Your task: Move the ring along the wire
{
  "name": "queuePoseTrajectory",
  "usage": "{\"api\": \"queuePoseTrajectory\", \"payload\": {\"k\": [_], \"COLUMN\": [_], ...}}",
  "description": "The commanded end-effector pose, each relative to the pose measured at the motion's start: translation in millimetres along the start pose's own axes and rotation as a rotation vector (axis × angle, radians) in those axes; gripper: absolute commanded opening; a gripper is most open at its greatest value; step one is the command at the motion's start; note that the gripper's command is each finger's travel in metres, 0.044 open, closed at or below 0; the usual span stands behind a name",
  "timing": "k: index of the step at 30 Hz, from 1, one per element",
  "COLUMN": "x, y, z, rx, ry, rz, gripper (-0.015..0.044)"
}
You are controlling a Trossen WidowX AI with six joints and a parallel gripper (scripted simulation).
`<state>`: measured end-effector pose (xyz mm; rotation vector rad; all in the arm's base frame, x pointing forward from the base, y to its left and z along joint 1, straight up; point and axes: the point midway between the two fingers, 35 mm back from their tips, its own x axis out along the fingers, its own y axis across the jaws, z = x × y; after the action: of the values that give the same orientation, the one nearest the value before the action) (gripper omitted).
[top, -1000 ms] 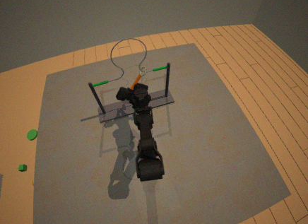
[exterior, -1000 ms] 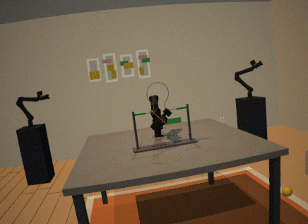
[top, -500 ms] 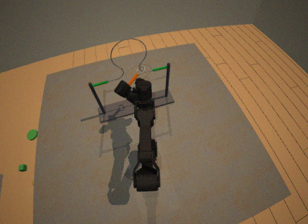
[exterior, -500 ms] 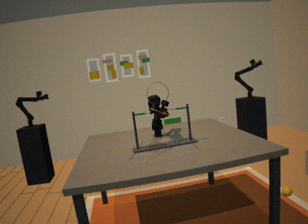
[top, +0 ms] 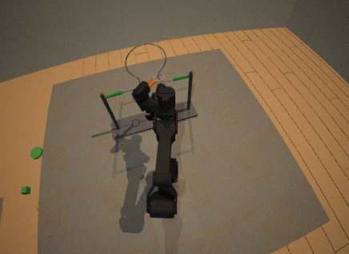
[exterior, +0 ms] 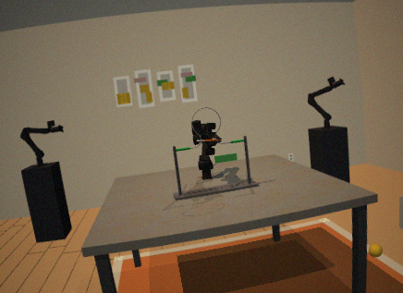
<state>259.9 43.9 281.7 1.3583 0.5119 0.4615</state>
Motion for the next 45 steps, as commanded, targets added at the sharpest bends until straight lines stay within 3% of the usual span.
{"api": "queuePoseTrajectory", "payload": {"k": [1,24,45], "x": [-1,-16,-23], "y": [13,88,120], "z": [-1,22,47], "rx": [0.059,0.508,0.671], "ry": [0.006,0.002,-0.065], "rz": [0.046,0.34,0.404], "gripper": [-0.015,-0.015,-0.015]}}
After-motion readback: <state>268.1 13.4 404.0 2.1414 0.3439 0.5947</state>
